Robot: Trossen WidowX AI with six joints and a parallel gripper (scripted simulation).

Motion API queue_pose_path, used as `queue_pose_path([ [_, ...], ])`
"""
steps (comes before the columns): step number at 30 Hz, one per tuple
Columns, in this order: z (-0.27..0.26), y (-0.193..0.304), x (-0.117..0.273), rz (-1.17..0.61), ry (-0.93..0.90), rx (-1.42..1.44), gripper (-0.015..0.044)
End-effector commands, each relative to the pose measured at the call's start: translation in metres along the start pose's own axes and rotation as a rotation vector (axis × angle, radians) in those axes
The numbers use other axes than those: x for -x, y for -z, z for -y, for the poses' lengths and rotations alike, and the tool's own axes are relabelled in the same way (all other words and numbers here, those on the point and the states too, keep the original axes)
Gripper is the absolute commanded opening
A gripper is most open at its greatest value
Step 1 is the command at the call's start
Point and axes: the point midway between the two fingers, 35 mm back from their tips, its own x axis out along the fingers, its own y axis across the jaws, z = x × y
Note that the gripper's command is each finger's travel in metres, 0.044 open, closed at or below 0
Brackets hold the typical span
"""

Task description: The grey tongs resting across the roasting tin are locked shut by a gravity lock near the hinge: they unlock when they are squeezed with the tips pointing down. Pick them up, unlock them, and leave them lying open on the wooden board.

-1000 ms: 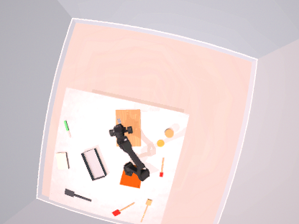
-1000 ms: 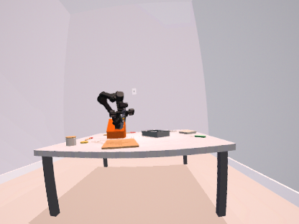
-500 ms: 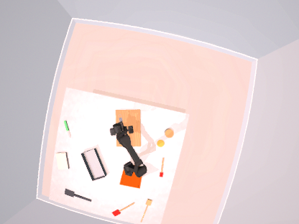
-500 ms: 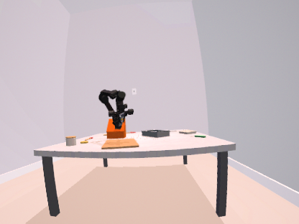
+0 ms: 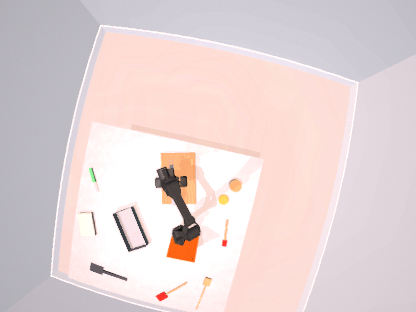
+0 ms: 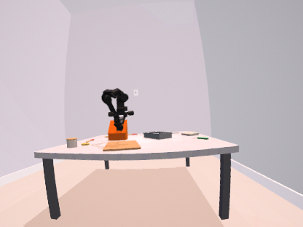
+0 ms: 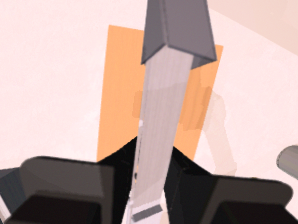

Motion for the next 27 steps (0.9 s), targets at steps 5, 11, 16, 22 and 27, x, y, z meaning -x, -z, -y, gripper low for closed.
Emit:
queue_pose_path([
  [5, 0.006, 0.004, 0.004, -0.084, 0.023, -0.031, -0.015],
  [11, 0.006, 0.004, 0.004, -0.084, 0.023, -0.031, -0.015],
  [16, 0.006, 0.004, 0.002, -0.085, 0.023, -0.031, -0.015],
  [22, 0.004, 0.003, -0.007, -0.086, 0.023, -0.032, -0.015],
  [27, 0.003, 0.003, -0.015, -0.086, 0.023, -0.032, -0.015],
])
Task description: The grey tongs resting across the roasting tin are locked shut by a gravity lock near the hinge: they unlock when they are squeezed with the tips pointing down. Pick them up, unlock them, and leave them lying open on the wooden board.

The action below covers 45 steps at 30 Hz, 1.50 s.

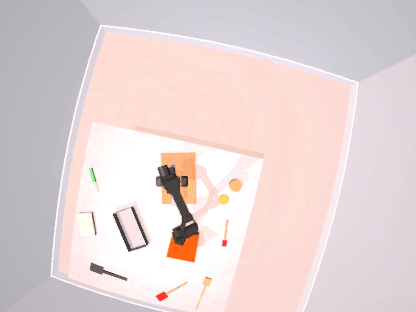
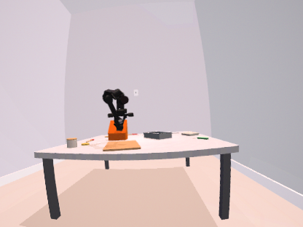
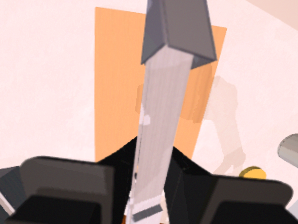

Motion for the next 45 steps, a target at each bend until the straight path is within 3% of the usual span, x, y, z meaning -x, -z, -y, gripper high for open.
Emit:
queue_pose_path([
  [1, -0.002, 0.0, -0.007, -0.003, -0.003, 0.004, -0.015],
  [45, -0.002, 0.0, -0.078, 0.002, 0.0, 0.006, -0.015],
])
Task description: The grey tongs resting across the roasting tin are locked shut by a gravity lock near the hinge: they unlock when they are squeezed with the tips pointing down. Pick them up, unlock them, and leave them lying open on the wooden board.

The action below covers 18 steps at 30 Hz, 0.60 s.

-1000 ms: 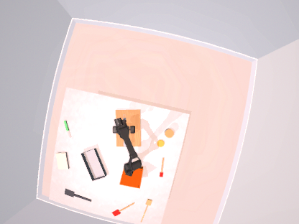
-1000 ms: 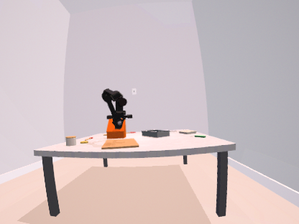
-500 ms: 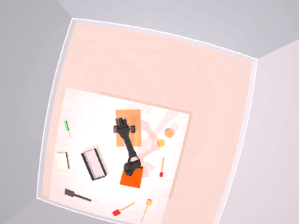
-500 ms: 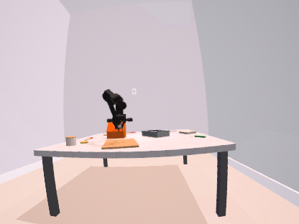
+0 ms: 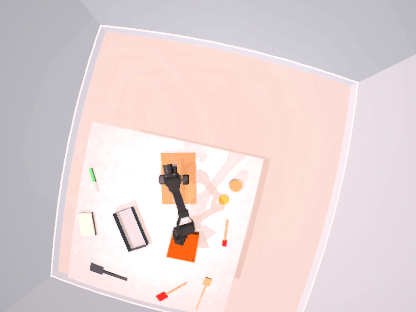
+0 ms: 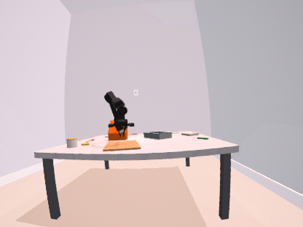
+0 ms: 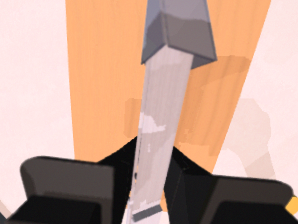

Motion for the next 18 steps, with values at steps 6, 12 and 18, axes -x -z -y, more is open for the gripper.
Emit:
queue_pose_path([
  [6, 0.001, 0.002, -0.015, 0.001, -0.002, 0.006, -0.015],
  [12, 0.003, 0.003, -0.024, 0.002, -0.001, 0.007, -0.015],
  [18, 0.003, 0.003, -0.026, 0.003, -0.001, 0.007, -0.015],
])
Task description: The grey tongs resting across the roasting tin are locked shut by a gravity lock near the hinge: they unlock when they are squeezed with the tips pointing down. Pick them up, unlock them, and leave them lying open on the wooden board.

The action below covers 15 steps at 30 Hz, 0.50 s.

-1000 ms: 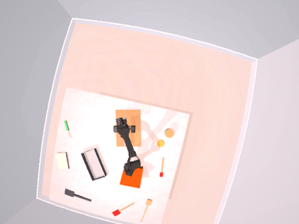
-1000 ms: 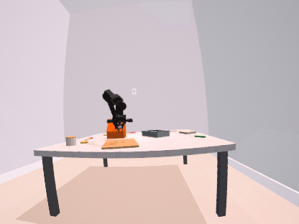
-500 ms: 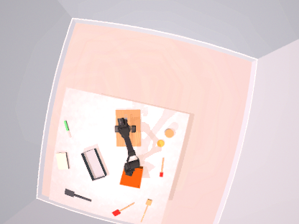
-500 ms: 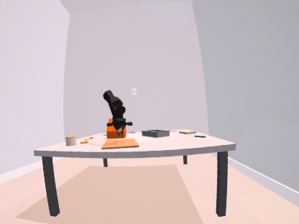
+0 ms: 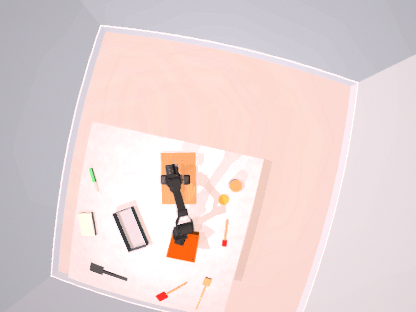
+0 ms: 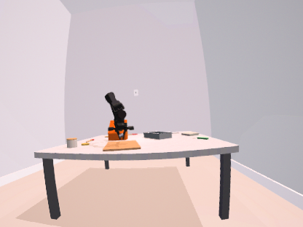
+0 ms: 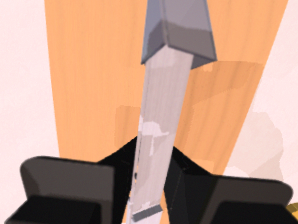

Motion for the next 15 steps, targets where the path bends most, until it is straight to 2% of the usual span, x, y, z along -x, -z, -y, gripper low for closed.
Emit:
queue_pose_path([
  [1, 0.0, 0.0, 0.0, 0.0, 0.0, 0.0, -0.0124],
  [15, 0.0, 0.0, 0.0, 0.0, 0.0, 0.0, 0.0244],
])
